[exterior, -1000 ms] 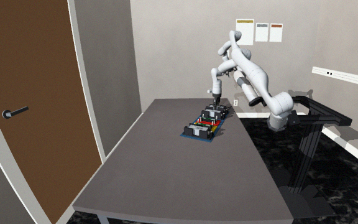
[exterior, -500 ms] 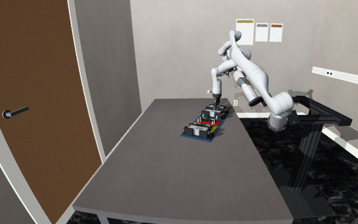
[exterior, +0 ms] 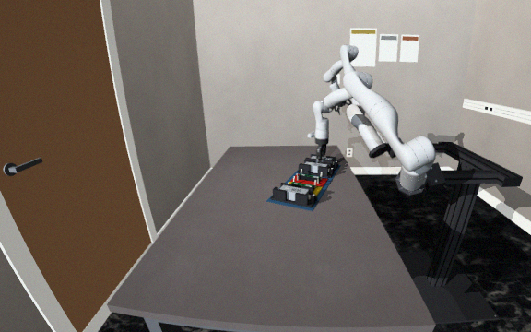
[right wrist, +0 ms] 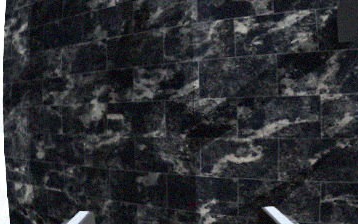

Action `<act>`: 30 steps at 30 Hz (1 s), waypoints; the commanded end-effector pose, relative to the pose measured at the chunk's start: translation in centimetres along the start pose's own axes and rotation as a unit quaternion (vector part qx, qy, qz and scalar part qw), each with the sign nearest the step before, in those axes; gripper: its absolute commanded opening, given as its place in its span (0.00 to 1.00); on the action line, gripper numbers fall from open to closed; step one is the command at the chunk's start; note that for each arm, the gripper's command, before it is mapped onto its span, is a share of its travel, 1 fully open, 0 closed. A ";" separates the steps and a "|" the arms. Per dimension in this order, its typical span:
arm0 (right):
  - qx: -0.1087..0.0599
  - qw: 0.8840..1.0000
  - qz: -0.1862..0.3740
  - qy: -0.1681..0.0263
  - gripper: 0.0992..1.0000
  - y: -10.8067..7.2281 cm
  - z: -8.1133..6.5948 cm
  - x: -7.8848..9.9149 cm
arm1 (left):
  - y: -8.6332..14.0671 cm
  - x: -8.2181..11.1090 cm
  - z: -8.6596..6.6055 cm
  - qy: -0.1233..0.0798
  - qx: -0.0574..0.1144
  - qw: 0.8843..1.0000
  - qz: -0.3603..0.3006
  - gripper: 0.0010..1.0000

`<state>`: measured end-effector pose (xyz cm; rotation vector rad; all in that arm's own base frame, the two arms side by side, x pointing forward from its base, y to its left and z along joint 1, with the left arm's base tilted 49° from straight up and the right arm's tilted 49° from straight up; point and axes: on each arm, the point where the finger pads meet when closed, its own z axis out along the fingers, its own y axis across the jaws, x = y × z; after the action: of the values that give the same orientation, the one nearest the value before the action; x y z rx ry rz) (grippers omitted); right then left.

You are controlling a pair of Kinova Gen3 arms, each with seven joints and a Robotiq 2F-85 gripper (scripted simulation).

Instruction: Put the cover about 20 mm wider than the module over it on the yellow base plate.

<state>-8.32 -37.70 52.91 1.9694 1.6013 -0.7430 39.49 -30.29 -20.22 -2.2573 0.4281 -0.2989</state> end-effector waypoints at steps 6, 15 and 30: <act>0.000 1.000 0.000 -0.001 1.00 0.0 0.0 0.0 | 0.1 0.1 -0.2 0.001 -0.001 1.000 0.000 0.70; 0.000 1.000 0.000 -0.001 1.00 0.0 0.0 0.0 | 0.1 0.1 -0.2 0.001 -0.001 1.000 0.000 0.00; 0.000 1.000 0.000 -0.001 1.00 0.0 0.0 0.0 | 0.1 0.1 -0.2 0.001 -0.001 1.000 0.000 0.00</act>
<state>-8.32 -37.70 52.91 1.9694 1.6013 -0.7430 39.47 -30.35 -20.21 -2.2576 0.4293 -0.2995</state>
